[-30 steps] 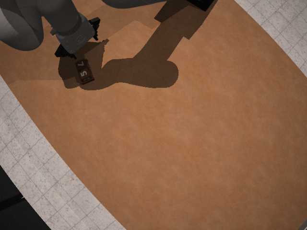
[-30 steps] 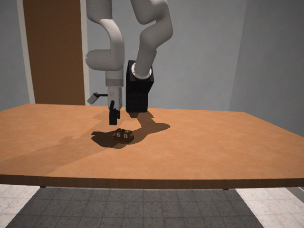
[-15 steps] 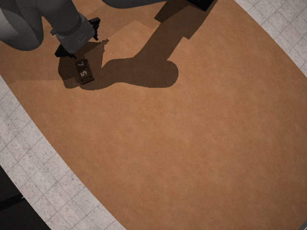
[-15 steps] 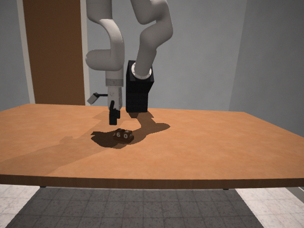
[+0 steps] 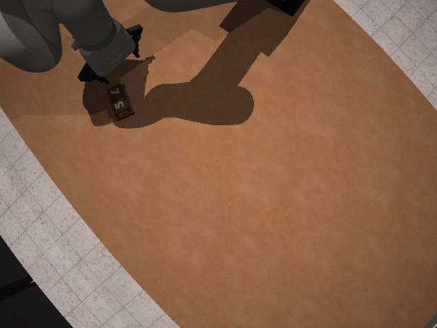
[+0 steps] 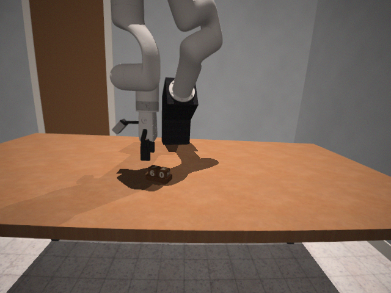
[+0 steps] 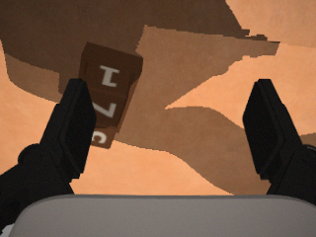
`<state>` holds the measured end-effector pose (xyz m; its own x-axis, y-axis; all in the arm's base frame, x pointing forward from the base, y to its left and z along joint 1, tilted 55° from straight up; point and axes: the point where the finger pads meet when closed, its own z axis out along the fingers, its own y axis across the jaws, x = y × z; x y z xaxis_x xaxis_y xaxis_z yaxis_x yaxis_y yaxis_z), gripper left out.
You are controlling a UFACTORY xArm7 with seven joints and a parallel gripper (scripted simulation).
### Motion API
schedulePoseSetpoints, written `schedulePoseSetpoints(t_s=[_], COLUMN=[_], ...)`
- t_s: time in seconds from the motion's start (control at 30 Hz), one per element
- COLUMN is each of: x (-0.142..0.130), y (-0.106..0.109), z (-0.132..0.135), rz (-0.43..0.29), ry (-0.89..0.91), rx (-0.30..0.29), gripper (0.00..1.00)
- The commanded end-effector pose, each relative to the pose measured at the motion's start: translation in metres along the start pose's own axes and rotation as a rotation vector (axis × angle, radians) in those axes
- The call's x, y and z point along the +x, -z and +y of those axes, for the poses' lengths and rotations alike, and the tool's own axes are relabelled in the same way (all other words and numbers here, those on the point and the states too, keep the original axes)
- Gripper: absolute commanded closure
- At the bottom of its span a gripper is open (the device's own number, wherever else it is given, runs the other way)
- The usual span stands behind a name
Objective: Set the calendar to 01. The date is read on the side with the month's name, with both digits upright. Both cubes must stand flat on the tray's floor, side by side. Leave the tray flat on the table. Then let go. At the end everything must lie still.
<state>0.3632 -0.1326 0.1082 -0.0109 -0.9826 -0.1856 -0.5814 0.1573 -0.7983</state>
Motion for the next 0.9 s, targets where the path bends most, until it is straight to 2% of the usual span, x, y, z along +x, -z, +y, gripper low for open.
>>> schedulePoseSetpoints(t_s=[0.0,0.3,0.6,0.67,0.87], x=[0.0,0.0,0.0,0.0,0.0], y=[0.0,0.004,0.039,0.039,0.058], z=[0.0,0.0,0.0,0.0,0.0], rz=[0.001,0.001,0.001,0.001,0.001], ry=[-0.001,-0.001,-0.001,-0.001,-0.001], rx=[0.0,0.0,0.0,0.0,0.0], gripper=[0.0,0.0,0.0,0.0,0.0])
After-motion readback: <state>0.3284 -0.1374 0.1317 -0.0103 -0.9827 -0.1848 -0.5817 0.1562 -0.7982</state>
